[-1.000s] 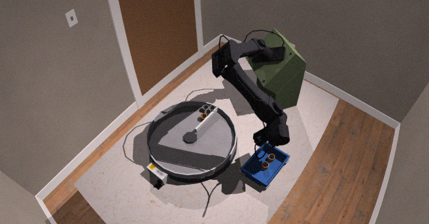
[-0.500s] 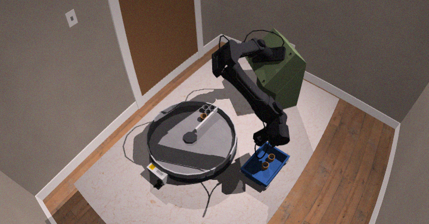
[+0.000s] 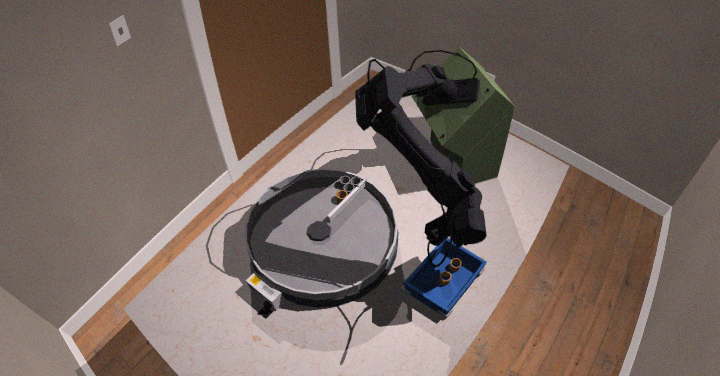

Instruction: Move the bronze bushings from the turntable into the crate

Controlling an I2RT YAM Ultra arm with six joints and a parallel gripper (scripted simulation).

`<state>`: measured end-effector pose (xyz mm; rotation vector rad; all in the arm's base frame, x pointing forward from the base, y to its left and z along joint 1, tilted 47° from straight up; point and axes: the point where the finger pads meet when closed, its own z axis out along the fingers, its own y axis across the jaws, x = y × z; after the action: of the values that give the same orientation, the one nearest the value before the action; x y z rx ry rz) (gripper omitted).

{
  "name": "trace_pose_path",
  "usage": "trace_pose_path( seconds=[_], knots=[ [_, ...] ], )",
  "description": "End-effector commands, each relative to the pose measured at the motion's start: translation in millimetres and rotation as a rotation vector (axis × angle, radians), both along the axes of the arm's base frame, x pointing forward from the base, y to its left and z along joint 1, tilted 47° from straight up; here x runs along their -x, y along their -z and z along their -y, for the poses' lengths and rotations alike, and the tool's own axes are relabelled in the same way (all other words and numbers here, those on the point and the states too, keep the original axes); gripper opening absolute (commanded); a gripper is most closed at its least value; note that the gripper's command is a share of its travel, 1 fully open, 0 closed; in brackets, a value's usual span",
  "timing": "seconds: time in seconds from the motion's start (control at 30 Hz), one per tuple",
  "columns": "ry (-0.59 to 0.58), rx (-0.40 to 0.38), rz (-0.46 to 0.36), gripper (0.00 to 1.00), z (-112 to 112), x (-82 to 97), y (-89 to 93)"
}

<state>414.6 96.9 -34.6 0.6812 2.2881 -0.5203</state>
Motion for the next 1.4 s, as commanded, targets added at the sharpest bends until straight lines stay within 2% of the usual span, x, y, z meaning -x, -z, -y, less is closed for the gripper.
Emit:
trace_pose_path(
  seconds=[0.0,1.03,1.37],
  knots=[
    [-0.022,-0.001,0.033,0.14,-13.5,-1.4,-15.2],
    [-0.022,-0.001,0.033,0.14,-13.5,-1.4,-15.3],
    [-0.021,-0.007,0.042,0.14,-17.6,-1.9,-20.5]
  ],
)
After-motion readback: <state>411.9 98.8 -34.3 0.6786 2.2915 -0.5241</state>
